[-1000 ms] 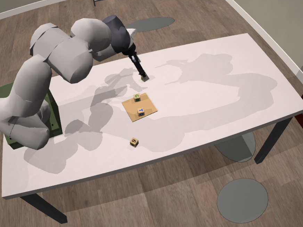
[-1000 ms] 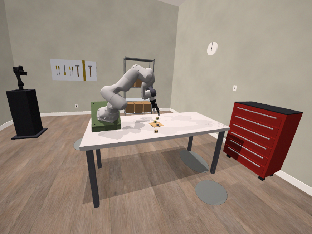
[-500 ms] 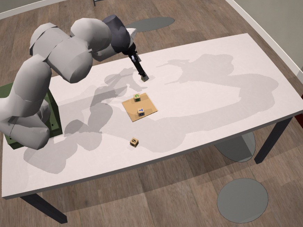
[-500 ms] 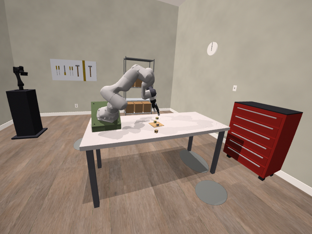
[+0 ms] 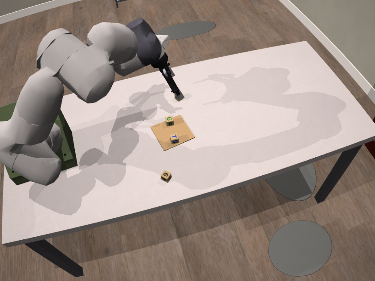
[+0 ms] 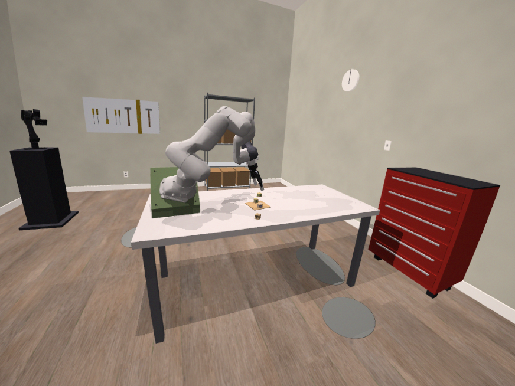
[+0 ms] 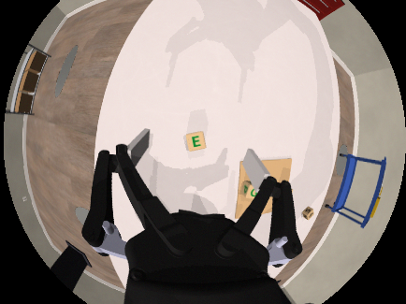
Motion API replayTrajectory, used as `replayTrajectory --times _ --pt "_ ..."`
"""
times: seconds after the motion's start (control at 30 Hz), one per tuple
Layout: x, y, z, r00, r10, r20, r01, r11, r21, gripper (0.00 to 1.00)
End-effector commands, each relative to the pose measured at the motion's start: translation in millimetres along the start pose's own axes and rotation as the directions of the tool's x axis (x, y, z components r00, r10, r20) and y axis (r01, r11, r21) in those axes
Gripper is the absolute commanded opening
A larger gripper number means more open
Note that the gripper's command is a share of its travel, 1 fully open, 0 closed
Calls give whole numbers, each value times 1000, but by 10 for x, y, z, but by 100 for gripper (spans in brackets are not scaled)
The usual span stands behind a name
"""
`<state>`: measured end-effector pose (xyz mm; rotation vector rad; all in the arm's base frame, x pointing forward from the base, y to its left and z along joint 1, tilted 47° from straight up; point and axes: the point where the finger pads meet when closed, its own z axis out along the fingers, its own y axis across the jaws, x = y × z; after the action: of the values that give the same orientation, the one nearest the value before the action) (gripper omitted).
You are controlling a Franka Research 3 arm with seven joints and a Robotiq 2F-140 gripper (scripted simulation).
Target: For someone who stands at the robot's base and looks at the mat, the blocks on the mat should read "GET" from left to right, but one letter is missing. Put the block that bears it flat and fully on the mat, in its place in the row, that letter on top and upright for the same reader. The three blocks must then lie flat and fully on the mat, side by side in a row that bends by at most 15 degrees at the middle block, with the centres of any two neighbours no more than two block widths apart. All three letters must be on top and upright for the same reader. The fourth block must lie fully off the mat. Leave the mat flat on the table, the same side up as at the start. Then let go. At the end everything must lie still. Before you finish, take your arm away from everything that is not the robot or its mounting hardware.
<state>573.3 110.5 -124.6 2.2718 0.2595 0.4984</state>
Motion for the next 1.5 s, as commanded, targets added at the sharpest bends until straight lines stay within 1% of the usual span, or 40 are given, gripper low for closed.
replayTrajectory --times 0.0,0.97,1.13,1.2,1.23,1.33,1.37,1.47 --pt "7 -9 0 1000 6 -3 -6 1000 1 100" --pt "8 -8 0 1000 6 -3 -6 1000 1 100" --pt "50 46 -12 1000 22 5 -21 1000 -2 100" --pt "138 165 -36 998 55 23 -55 998 -8 100" --pt "203 260 -55 996 81 37 -81 997 -13 100" --pt "447 687 -143 976 191 103 -188 982 -33 100" --pt "498 793 -166 969 216 120 -213 976 -38 100" --pt "660 1205 -262 932 310 187 -305 951 -54 100"
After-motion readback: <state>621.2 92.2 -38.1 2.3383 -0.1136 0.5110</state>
